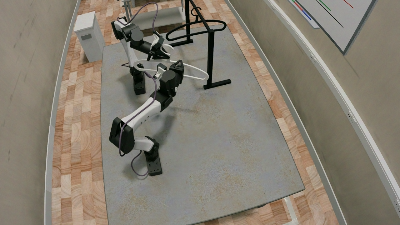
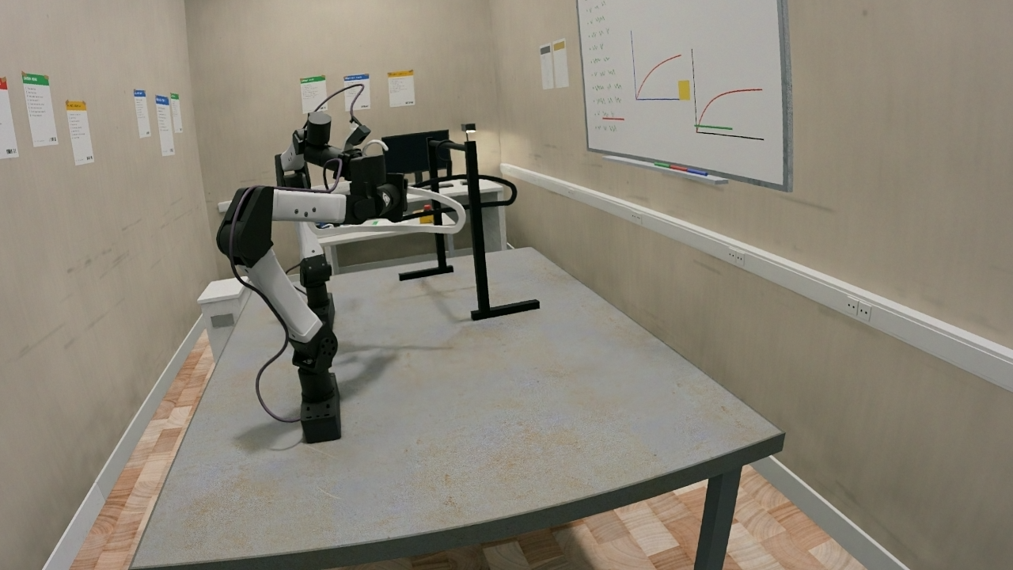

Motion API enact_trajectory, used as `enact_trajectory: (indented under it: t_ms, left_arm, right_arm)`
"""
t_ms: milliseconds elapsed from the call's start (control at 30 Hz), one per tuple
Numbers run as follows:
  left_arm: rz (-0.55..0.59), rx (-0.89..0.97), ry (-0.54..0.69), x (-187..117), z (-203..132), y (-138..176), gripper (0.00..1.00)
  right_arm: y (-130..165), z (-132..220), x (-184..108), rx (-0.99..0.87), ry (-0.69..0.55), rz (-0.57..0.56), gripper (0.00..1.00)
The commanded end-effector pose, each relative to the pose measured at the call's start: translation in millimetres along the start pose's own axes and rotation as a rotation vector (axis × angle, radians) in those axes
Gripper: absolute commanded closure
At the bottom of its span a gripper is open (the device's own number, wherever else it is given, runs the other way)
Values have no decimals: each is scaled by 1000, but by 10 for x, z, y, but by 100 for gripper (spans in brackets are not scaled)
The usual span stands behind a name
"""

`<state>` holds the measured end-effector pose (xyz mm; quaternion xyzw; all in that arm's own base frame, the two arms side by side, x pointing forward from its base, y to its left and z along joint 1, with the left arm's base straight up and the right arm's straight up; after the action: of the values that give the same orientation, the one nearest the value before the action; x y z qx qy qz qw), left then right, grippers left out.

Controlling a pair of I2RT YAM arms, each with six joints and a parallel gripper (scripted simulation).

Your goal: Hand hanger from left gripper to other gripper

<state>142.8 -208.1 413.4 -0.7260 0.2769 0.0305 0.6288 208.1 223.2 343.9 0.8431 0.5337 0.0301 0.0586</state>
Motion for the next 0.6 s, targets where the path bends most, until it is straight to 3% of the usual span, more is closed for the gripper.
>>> enact_trajectory:
  t_ms: [0,300,333,367,433,500,567]
  left_arm:
    - [-38,-41,21,-67,-34,-128,98]
    - [-38,-41,21,-67,-34,-128,98]
    - [-38,-41,21,-67,-34,-128,98]
    - [-38,-41,21,-67,-34,-128,98]
    - [-33,-36,15,-54,-15,-98,76]
    - [-33,-36,15,-54,-15,-98,76]
    - [-47,-54,20,-128,-9,-145,56]
  right_arm:
    - [32,-86,25,-16,26,19,73]
    - [31,-73,21,-12,18,15,92]
    - [31,-73,21,-12,18,15,100]
    - [31,-73,21,-12,18,15,100]
    - [29,-96,2,-12,25,14,100]
    - [29,-96,2,-12,25,14,100]
    - [34,-93,23,-14,31,17,100]
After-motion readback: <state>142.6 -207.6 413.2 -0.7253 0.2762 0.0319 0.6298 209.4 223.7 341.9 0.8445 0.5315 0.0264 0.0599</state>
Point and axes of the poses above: on each arm, the point where the finger pads meet when closed, its own x axis out along the fingers, its own z axis across the jaws, y = z × x, the point moved 9 cm from there along -x, back along the fingers, and after that the axes turned 15 degrees about -x, right-handed, at the moved point
